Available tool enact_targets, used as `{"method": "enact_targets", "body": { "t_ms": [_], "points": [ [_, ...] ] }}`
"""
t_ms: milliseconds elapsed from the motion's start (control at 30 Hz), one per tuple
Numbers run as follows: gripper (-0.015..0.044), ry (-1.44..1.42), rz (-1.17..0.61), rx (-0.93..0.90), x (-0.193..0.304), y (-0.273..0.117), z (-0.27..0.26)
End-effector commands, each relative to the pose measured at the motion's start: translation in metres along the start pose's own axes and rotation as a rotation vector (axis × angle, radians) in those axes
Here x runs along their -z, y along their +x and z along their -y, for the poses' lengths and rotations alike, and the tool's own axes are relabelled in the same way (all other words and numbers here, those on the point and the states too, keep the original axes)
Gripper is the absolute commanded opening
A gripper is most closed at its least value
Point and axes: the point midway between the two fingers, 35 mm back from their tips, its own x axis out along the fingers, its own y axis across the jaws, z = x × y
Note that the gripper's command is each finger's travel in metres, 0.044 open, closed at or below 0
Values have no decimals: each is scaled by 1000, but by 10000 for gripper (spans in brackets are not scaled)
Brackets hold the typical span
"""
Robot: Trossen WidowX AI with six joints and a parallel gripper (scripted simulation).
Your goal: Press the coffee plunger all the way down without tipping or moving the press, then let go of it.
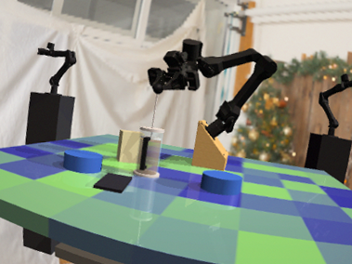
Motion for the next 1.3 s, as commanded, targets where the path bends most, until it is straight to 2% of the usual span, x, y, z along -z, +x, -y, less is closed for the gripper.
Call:
{"method": "enact_targets", "body": {
  "t_ms": [0, 1267],
  "points": [
    [129, 7, 0, 3, 0, 1, 1],
    [129, 7, -3, 5, 38, 32, 3]
  ]
}}
